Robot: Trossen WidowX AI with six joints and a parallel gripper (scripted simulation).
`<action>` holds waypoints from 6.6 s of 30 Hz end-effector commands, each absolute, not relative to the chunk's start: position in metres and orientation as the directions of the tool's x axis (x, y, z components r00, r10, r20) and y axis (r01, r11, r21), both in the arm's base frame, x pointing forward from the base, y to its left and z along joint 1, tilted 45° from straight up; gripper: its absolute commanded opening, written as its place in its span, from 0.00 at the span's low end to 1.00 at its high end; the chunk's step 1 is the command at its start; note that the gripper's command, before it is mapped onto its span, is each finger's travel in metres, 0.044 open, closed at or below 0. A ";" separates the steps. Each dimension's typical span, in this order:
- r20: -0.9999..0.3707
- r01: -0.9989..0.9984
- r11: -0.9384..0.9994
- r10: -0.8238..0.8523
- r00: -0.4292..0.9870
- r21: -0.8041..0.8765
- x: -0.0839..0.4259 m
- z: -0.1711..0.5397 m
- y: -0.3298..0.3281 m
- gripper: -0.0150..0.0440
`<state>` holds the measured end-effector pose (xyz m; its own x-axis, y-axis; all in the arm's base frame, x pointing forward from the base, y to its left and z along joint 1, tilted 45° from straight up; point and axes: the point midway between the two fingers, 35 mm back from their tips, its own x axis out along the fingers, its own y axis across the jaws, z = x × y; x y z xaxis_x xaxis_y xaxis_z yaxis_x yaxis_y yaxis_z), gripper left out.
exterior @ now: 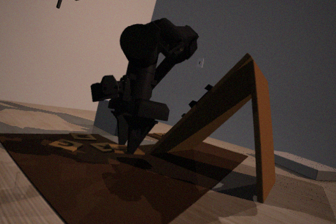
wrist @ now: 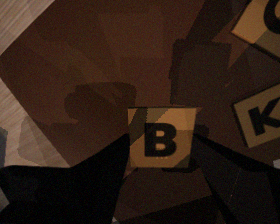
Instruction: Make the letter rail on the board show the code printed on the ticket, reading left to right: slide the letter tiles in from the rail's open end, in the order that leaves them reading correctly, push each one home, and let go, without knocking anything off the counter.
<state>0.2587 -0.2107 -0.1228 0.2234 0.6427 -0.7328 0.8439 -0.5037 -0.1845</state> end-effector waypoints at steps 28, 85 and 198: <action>-0.662 0.755 -0.081 0.427 0.616 0.651 0.282 -0.077 -0.250 0.25; -0.420 0.143 0.709 0.231 0.878 0.690 0.280 -0.001 -0.275 0.25; -0.419 0.143 0.707 0.233 0.878 0.693 0.288 0.036 -0.233 0.25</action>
<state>0.2882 -0.2356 0.0366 0.8797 0.2324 -0.4149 0.1363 0.7127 0.6881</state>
